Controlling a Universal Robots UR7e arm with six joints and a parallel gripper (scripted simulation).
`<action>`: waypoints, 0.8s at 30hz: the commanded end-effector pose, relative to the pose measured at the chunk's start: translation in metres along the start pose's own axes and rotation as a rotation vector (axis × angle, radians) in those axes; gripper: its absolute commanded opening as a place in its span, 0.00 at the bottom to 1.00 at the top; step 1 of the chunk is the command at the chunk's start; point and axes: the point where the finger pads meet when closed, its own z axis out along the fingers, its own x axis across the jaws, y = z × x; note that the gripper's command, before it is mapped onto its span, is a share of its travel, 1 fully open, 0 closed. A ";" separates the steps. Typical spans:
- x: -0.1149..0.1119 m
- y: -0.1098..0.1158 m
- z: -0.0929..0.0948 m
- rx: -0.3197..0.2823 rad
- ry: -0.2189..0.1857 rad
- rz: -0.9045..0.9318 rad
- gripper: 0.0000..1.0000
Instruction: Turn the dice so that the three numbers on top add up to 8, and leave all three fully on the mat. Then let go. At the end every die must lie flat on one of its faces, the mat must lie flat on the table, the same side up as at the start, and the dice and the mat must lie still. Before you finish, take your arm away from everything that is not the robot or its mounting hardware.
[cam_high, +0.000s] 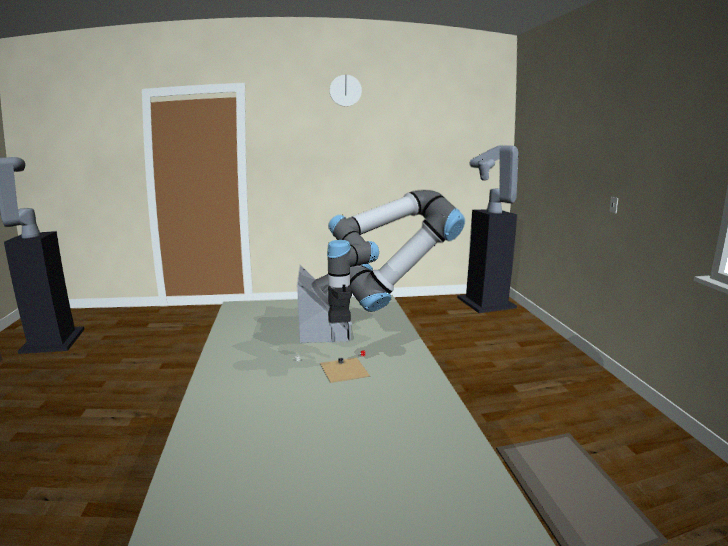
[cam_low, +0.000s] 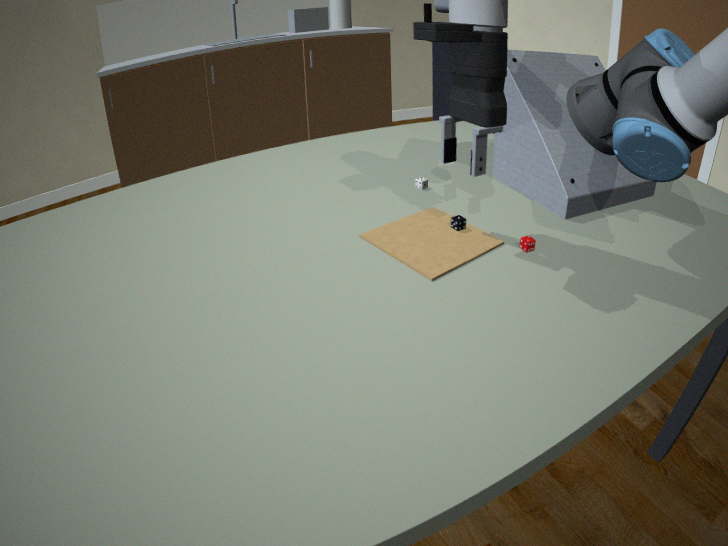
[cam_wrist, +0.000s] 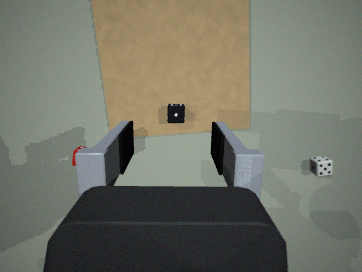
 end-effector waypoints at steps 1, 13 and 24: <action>0.001 -0.001 -0.003 0.001 0.003 -0.002 1.00; 0.001 -0.001 -0.003 0.001 0.003 -0.001 1.00; -0.038 0.015 0.002 0.001 0.003 0.075 1.00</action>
